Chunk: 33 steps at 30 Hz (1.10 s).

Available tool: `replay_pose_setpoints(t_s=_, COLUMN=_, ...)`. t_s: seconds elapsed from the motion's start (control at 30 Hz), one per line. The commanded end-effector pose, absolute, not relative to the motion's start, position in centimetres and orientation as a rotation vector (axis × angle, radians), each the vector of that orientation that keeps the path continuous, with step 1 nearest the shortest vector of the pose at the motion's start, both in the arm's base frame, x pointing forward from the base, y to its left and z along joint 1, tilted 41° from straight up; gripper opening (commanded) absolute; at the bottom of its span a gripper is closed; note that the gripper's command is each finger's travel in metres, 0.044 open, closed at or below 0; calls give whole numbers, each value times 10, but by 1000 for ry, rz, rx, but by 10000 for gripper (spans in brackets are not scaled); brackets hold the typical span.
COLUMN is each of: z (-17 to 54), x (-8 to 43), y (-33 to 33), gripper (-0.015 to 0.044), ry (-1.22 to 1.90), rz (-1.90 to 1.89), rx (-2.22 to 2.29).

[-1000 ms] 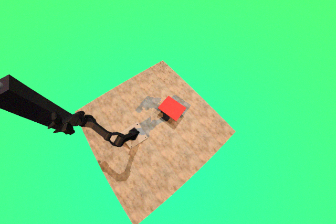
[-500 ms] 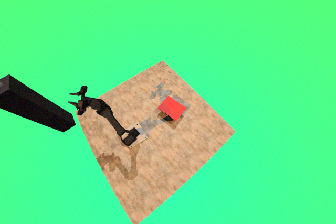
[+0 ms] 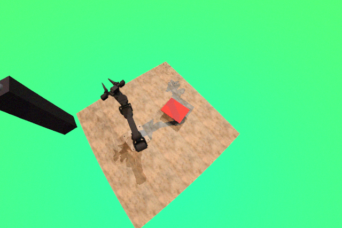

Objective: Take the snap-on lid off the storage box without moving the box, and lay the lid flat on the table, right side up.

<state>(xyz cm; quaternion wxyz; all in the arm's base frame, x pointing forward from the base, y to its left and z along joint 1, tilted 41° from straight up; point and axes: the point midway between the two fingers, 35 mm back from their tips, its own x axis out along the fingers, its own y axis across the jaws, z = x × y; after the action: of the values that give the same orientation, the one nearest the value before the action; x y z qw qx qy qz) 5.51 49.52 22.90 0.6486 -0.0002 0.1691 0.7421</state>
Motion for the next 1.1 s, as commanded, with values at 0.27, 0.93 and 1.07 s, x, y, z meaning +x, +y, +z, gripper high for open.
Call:
replay_pose_setpoints(t_s=0.27, z=199, x=210, y=400, gripper=235, ry=625, rz=1040, rx=202)
replay_pose_setpoints(t_s=0.93, z=145, x=324, y=139, gripper=235, ry=658, rz=-72, rx=591)
replay_pose_setpoints(t_s=1.07, z=138, x=322, y=100, gripper=235, ry=629, rz=-224, rx=640)
